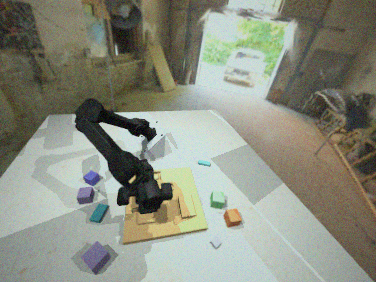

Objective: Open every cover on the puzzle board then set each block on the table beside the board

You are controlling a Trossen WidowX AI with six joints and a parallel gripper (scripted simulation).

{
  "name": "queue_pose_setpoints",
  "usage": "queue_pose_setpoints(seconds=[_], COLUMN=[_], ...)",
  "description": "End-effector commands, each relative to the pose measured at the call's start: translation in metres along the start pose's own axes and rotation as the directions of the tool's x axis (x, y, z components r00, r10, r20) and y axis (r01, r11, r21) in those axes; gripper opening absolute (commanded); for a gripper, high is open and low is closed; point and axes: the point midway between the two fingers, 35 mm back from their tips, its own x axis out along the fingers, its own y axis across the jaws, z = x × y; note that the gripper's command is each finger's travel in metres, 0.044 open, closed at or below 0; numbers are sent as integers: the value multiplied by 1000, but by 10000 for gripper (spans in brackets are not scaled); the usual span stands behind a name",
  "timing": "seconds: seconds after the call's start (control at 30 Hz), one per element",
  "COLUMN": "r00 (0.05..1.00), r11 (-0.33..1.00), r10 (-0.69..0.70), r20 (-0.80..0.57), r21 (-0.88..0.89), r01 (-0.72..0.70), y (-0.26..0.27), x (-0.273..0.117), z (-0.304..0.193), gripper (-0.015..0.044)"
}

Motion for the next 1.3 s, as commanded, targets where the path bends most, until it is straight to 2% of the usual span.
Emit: queue_pose_setpoints(seconds=[0.0, 0.63, 1.27], r00=[1000, 1000, 1000], r11=[1000, 1000, 1000], r10=[-5, -5, -2], r20=[-2, -1, -1], r21=[-7, -6, -6], r01=[5, 5, 2], y=[0, 0, 1], x=[1, 1, -23], z=[5, 22, 26], gripper=[0, 0, 0])
